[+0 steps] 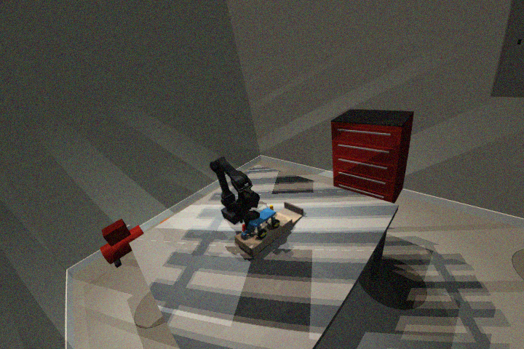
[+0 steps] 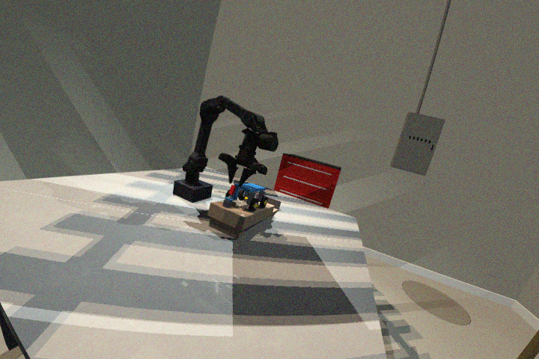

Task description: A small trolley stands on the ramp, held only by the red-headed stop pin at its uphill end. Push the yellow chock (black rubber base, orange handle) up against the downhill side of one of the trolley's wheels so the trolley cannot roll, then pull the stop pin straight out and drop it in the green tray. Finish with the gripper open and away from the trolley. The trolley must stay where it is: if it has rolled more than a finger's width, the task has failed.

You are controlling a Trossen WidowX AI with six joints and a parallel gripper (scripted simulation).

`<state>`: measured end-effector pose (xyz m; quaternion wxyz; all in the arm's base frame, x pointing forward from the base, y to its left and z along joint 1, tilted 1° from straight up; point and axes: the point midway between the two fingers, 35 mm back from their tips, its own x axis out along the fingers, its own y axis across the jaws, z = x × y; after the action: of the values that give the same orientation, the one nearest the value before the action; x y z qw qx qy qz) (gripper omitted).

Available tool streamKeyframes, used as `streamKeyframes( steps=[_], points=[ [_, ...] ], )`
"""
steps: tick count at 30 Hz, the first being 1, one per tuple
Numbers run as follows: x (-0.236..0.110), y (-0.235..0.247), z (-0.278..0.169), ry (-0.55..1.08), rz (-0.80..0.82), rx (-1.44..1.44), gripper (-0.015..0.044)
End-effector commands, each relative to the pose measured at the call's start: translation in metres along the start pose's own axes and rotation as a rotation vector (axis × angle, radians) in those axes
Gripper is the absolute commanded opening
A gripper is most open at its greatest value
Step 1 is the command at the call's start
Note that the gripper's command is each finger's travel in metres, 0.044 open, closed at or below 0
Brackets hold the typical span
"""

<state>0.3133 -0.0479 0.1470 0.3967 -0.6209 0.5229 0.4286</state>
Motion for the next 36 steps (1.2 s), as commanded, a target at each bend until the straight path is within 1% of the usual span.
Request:
streamKeyframes(
  steps=[1,27,32,36],
  points=[
    [0.003,0.001,0.000,0.004,0.005,-0.005,0.0190],
    [0.040,0.001,-0.001,0.005,0.005,-0.005,0.0190],
    [0.042,0.001,-0.001,0.005,0.005,-0.005,0.0190],
    [0.039,0.000,-0.001,0.004,-0.001,-0.001,0.0085]
  ],
)
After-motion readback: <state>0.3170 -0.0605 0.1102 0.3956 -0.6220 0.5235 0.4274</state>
